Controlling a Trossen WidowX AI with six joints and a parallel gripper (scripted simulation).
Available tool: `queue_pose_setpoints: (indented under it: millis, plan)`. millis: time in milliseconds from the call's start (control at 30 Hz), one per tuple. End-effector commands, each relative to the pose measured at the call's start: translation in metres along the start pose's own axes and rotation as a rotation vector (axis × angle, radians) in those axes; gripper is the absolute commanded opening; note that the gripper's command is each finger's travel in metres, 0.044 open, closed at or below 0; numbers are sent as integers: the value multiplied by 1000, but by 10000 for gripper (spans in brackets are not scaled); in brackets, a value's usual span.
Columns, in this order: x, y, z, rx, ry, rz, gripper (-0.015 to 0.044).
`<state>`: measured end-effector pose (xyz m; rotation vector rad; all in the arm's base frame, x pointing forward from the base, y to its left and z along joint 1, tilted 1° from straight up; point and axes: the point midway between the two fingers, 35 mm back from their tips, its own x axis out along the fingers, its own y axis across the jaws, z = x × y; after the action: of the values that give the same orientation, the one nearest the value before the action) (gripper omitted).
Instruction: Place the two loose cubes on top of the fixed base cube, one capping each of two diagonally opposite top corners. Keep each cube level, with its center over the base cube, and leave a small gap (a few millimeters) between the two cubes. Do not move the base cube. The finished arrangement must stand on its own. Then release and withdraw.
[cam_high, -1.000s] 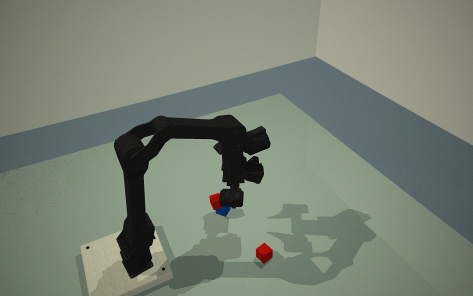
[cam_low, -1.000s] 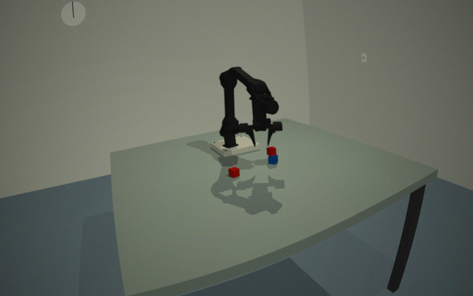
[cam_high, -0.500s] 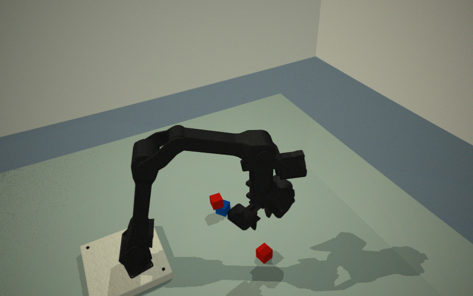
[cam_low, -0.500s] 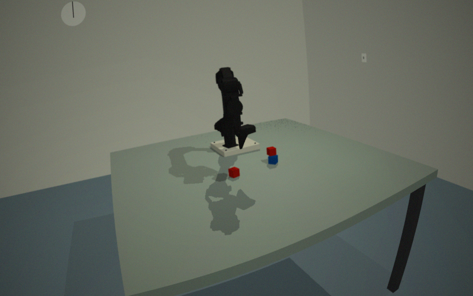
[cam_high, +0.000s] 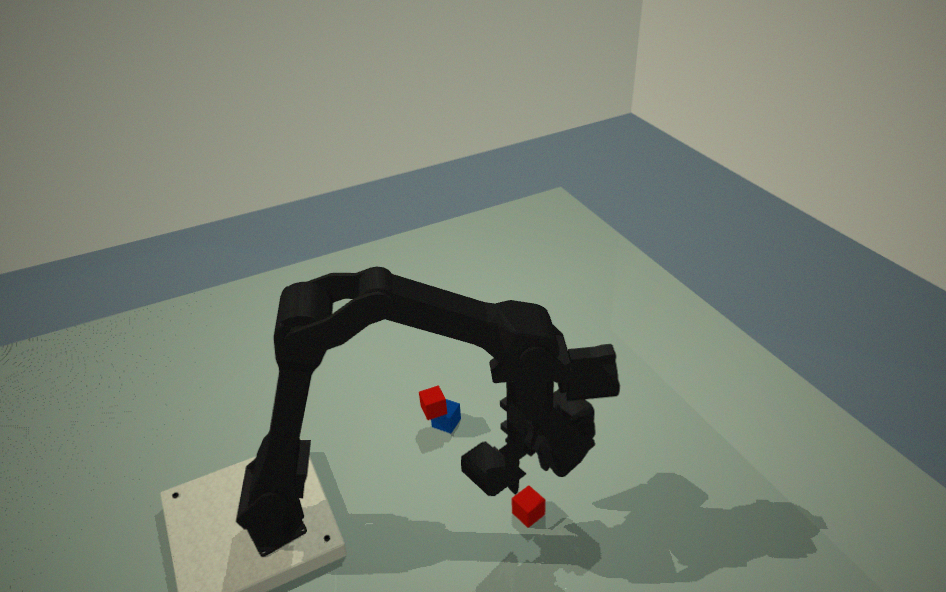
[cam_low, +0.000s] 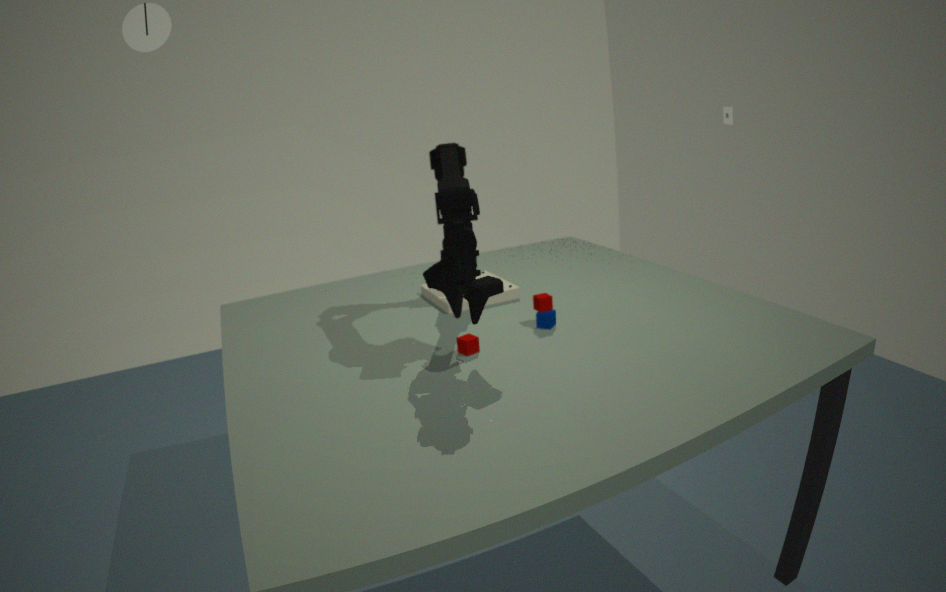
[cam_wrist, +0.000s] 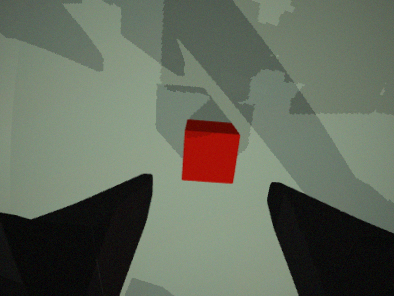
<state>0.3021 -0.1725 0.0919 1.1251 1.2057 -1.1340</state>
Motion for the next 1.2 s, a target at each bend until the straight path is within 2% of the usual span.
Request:
queue_pose_setpoints:
  millis: [0,1067,1167]
  plan:
    - [8,-2,0,4,-1,-4,265]
    - [56,-2,-1,4,-1,-4,265]
    - [56,-2,-1,4,-1,-4,186]
